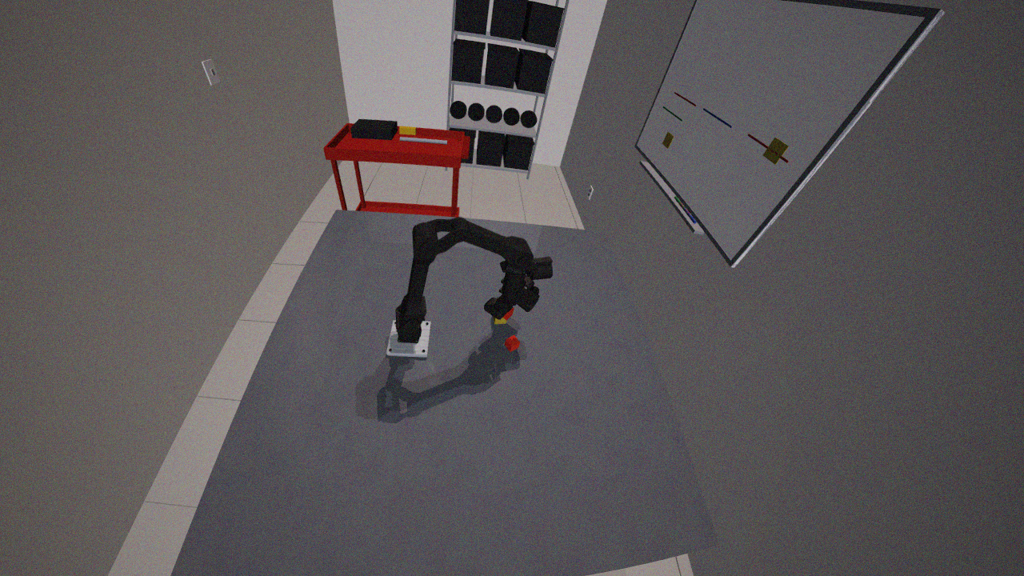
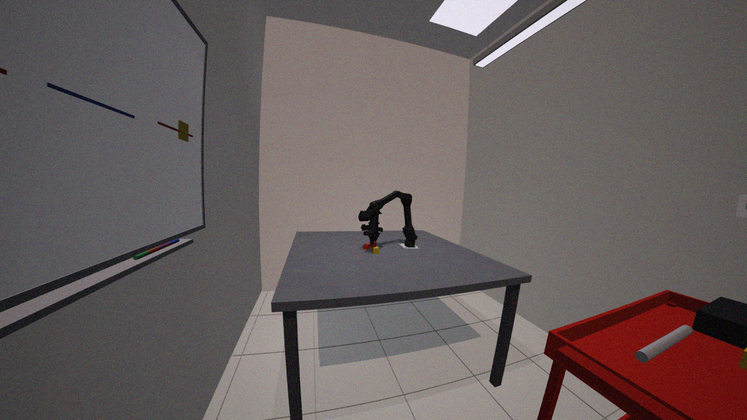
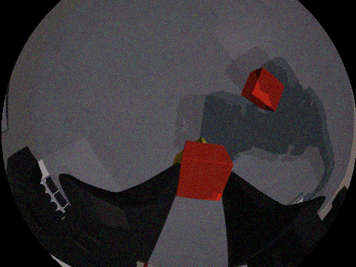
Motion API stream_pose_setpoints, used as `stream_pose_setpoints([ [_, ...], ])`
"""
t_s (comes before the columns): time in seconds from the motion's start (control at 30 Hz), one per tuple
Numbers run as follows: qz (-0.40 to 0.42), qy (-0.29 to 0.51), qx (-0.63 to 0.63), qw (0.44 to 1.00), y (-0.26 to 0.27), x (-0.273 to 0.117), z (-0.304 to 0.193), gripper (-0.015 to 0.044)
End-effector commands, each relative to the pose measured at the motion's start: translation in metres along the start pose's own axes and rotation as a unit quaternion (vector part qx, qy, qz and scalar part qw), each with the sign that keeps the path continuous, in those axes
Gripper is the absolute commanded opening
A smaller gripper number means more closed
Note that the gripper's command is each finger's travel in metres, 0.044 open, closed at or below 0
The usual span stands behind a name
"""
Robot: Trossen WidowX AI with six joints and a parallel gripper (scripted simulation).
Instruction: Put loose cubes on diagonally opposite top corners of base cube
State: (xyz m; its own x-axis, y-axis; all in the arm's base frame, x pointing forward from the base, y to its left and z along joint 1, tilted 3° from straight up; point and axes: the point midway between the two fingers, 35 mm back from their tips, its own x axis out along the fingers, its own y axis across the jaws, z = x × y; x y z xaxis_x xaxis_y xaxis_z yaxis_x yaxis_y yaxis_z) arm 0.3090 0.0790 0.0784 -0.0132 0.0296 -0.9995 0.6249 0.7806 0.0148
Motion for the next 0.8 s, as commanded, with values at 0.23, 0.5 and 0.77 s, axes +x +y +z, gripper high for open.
stream_pose_setpoints([
  [0.23, 0.000, 0.002, 0.000, 1.000, 0.000, 0.001, -0.001, 0.0105],
  [0.5, 0.000, 0.002, 0.000, 1.000, 0.000, 0.001, -0.001, 0.0205],
  [0.77, 0.000, 0.000, 0.000, 1.000, 0.000, -0.013, 0.000, 0.0205],
])
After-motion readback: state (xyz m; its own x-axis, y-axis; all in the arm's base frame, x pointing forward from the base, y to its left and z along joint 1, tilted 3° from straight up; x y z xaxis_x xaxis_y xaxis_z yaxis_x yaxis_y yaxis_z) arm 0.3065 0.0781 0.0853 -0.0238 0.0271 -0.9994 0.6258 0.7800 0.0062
